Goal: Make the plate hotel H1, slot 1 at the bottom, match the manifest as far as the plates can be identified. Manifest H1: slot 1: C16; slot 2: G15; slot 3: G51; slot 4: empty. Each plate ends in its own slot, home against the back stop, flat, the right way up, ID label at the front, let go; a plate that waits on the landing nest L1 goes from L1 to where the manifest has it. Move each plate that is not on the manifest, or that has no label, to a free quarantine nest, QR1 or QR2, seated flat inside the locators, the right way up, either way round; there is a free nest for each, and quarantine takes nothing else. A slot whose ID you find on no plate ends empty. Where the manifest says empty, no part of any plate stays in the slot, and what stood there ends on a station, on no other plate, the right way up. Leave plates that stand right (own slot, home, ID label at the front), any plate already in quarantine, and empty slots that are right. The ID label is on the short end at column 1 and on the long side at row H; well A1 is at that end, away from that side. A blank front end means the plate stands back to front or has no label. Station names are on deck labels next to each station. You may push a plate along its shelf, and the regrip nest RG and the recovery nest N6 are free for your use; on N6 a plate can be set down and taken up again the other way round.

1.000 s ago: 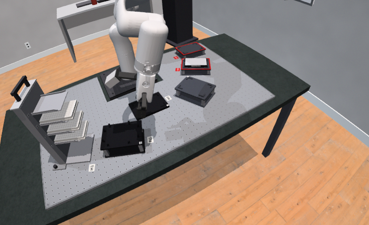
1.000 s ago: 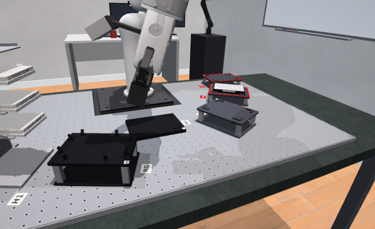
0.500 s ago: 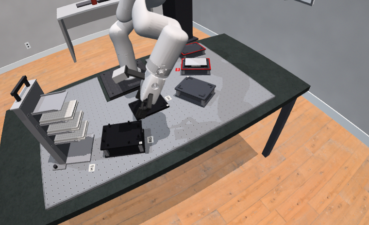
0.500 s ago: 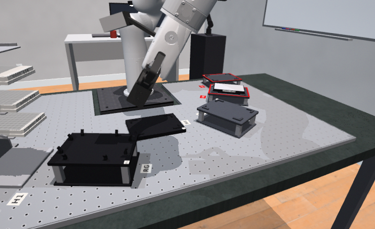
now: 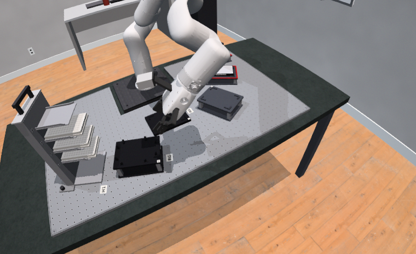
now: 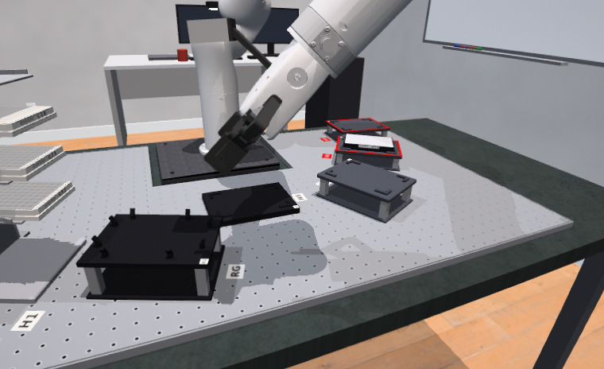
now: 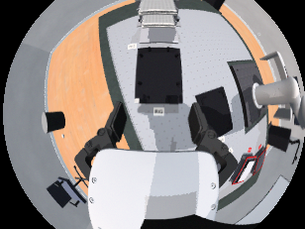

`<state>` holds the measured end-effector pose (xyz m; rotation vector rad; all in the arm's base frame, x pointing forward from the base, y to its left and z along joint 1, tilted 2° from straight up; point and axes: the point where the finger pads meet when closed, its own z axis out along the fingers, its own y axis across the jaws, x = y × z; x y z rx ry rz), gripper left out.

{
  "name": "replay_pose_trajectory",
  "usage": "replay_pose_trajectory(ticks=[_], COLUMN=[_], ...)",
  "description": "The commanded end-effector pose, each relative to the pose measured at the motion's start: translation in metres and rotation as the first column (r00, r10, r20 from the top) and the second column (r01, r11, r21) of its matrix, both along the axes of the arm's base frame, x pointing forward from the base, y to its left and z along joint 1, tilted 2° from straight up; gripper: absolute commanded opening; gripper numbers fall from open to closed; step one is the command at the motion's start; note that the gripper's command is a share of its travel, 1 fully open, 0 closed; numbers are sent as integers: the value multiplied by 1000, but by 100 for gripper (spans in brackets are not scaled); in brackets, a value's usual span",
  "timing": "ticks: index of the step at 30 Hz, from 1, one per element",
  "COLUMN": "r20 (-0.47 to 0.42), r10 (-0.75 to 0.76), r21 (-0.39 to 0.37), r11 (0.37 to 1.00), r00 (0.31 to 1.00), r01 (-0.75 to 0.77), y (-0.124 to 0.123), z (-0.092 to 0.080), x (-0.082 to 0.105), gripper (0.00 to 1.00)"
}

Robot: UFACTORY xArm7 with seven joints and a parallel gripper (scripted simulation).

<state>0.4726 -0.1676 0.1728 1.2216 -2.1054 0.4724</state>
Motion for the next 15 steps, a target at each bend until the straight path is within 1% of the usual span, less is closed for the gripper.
replay_pose_trajectory(ticks=[1,6,8,15], r20=[-38,-80,-80,-137], r10=[-2,-5,-5,-15], r21=[-70,-141,-141,-239], r11=[998,990,990,971], r00=[999,997,997,990], r01=[-1,-6,-6,-19], y=[0,0,0,0], z=[1,1,1,1], x=[1,1,1,1], gripper=[100,100,100,100])
